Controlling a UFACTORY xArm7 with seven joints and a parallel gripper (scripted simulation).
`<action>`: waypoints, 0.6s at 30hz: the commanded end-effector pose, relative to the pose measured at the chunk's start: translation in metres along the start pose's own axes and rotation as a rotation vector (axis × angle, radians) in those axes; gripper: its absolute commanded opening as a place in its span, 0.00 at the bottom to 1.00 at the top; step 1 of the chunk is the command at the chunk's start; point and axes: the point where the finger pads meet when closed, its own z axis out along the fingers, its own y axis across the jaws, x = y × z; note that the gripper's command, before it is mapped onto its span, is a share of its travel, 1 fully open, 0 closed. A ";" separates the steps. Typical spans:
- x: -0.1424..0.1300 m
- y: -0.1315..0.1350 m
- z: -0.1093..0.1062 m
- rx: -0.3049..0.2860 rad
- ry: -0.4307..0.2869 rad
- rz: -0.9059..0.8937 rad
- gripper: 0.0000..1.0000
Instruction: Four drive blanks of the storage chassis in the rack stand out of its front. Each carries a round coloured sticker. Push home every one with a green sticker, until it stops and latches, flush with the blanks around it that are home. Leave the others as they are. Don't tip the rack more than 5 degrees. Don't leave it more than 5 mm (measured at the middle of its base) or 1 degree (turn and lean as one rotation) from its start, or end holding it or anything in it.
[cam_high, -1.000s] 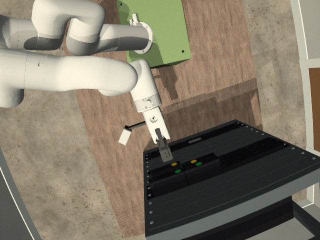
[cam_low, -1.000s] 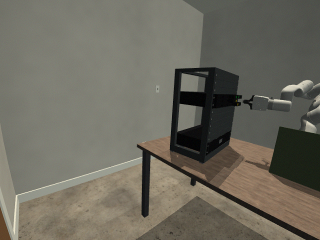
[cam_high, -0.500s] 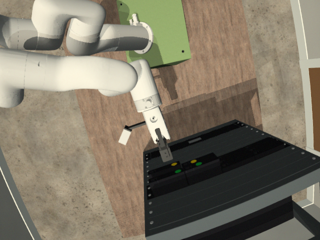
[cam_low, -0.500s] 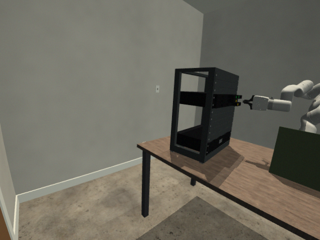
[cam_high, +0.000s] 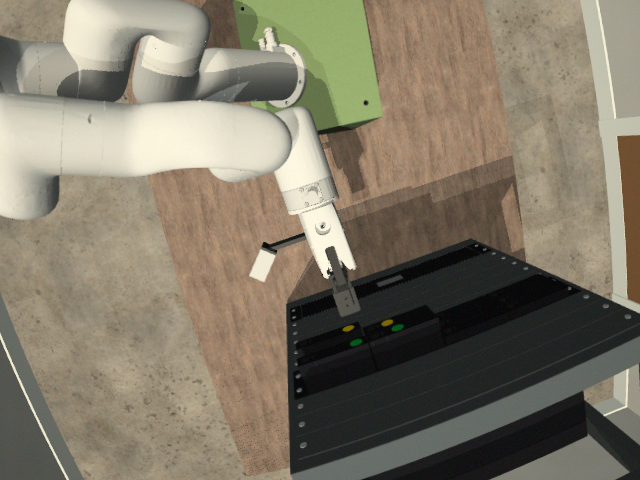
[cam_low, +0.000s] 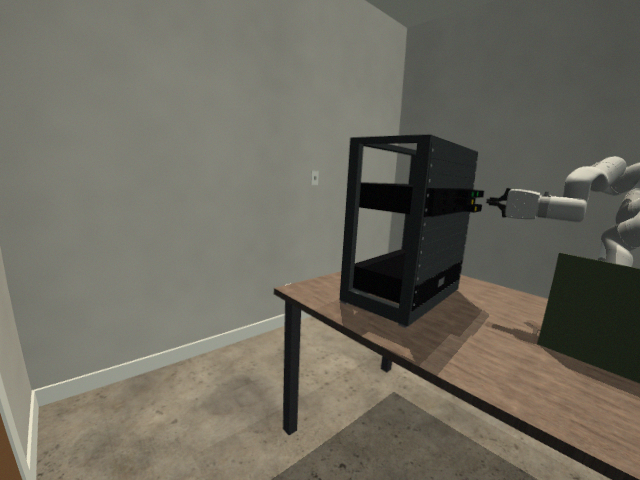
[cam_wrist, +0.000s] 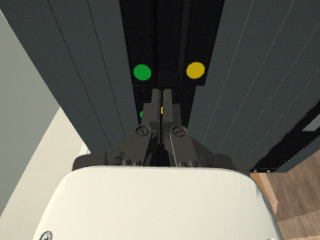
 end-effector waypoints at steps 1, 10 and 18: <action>-0.022 -0.010 -0.006 0.003 0.002 0.001 0.00; -0.058 -0.024 -0.017 0.003 0.002 0.001 0.00; -0.065 -0.027 -0.019 0.003 0.002 0.001 0.00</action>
